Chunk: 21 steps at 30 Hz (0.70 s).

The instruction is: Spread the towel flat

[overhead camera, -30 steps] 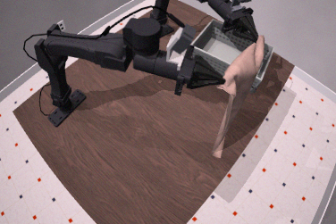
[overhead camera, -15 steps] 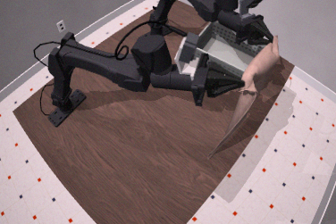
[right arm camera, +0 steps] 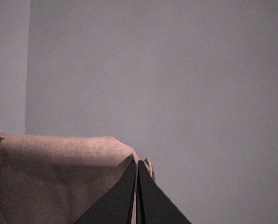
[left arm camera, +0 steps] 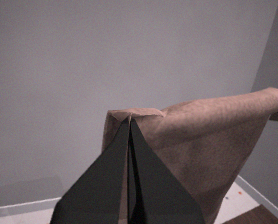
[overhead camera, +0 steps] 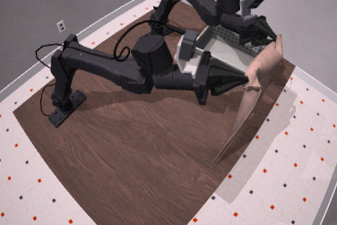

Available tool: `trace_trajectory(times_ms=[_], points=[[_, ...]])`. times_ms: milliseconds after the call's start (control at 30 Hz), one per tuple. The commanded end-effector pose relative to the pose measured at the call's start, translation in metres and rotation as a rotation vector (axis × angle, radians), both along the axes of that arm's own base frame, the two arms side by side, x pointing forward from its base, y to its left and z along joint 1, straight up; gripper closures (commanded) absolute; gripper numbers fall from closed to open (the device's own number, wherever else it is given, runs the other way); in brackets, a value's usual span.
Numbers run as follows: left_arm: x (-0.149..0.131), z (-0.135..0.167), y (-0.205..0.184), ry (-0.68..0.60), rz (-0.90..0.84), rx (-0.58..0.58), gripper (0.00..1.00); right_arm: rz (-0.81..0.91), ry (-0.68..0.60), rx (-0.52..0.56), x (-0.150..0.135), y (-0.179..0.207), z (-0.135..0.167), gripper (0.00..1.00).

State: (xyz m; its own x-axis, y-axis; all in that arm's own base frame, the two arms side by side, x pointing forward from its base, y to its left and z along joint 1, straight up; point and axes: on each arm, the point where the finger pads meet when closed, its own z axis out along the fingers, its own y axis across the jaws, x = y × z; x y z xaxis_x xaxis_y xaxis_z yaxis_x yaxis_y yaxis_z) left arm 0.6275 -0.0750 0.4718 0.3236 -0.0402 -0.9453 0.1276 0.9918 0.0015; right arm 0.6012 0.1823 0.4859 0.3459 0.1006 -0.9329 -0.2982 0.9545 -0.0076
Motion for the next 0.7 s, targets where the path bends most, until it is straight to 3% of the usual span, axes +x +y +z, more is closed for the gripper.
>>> trace_trajectory(times_ms=[0,67,100,167,200,333,367,667], points=[[-0.020,0.043,0.016,-0.064,0.040,-0.006,1.00,-0.032,0.009,0.014,-0.006,-0.015,0.009,1.00],[-0.020,0.043,0.016,-0.064,0.040,-0.006,1.00,-0.032,-0.002,0.018,-0.007,-0.016,0.014,1.00],[-0.014,0.016,0.016,0.005,0.040,0.002,1.00,-0.033,0.034,0.007,-0.006,-0.015,0.002,1.00],[-0.016,0.024,0.016,-0.013,0.040,0.000,1.00,-0.033,0.034,0.007,-0.006,-0.015,0.002,1.00],[-0.013,0.008,0.016,0.032,0.039,0.006,1.00,-0.033,0.061,-0.002,-0.006,-0.015,-0.006,1.00],[-0.017,0.022,0.016,-0.001,0.039,0.002,1.00,-0.033,0.038,0.005,-0.009,-0.016,0.006,1.00],[-0.013,0.001,0.016,0.059,0.039,0.009,1.00,-0.033,0.086,-0.009,-0.006,-0.015,-0.013,1.00],[-0.015,-0.004,0.016,0.084,0.039,0.011,1.00,-0.034,0.121,-0.020,-0.007,-0.015,-0.021,1.00]])
